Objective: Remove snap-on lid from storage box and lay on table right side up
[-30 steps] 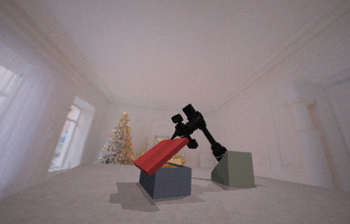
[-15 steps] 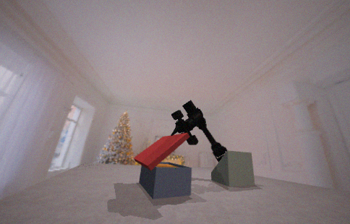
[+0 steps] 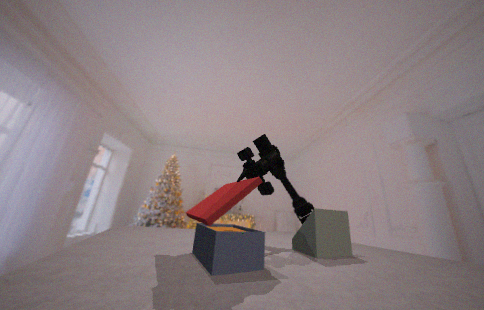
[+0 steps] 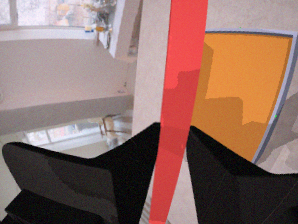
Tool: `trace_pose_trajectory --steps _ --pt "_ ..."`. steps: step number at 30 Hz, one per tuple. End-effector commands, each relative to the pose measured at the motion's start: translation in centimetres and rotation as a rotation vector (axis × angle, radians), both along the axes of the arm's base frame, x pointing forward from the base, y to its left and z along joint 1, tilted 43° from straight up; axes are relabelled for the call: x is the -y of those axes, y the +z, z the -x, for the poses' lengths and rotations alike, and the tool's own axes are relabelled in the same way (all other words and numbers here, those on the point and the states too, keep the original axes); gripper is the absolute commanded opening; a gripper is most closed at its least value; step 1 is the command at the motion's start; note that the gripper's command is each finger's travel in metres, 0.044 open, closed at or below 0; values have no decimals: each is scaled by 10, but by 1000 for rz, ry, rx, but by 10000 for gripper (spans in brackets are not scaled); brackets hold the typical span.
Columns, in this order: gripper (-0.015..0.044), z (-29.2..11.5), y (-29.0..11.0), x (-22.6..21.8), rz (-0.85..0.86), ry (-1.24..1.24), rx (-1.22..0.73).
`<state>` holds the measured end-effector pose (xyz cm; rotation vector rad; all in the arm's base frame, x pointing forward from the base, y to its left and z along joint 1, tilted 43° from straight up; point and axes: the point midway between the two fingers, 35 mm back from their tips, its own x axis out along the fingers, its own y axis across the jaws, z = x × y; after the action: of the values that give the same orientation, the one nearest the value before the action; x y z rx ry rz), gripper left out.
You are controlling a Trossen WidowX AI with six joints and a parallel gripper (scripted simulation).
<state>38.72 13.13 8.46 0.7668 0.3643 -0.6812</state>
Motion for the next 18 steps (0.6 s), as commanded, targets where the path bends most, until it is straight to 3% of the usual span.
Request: trace_pose_trajectory --steps 1,18 --pt "0 -2 9 -7 -8 1 15" --pt "0 1 19 5 -7 1 15"
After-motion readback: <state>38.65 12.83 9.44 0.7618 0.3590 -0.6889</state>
